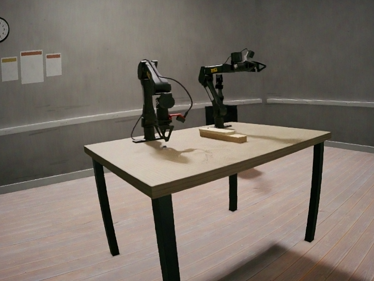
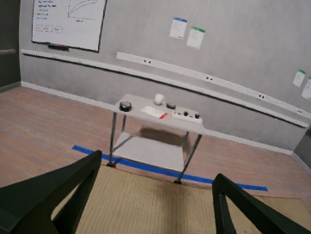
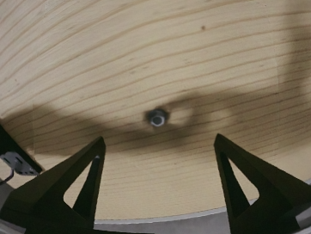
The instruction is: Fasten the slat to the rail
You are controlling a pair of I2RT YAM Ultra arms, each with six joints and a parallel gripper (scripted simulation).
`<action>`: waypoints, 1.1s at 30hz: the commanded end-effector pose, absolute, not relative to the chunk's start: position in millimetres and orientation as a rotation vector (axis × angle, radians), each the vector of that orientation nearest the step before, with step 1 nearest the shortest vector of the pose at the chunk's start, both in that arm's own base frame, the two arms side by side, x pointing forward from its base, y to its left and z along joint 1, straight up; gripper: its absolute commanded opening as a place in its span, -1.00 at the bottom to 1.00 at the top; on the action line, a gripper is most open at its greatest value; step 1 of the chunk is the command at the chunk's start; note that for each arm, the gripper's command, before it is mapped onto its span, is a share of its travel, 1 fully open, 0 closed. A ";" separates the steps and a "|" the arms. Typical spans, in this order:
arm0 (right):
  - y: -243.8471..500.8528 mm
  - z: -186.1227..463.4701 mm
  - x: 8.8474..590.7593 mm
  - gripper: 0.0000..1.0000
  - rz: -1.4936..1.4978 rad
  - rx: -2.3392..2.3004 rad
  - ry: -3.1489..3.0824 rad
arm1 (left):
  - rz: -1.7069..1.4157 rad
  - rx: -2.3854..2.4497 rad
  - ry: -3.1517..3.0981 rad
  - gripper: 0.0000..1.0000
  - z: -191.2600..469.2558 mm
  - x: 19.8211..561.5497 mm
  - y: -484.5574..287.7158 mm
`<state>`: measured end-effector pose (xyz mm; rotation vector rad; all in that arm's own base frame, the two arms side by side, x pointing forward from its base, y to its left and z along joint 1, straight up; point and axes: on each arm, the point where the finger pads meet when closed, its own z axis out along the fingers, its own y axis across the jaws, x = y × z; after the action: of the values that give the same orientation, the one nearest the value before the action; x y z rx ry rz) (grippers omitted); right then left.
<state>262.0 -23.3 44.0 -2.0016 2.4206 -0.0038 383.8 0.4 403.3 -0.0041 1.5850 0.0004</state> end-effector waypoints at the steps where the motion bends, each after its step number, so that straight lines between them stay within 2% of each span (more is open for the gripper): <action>1: -24.0 37.9 263.2 1.00 -0.006 -2.002 2.416 | 0.000 0.000 1.558 1.00 411.9 380.6 1.0; 33: -24.1 17.8 263.2 1.00 -0.004 -2.003 2.417 | 0.000 0.000 1.558 1.00 411.9 380.6 1.0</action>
<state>262.5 -23.3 23.8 -2.0022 2.4213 -0.0023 383.8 0.4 403.3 -0.0041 1.5850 0.0004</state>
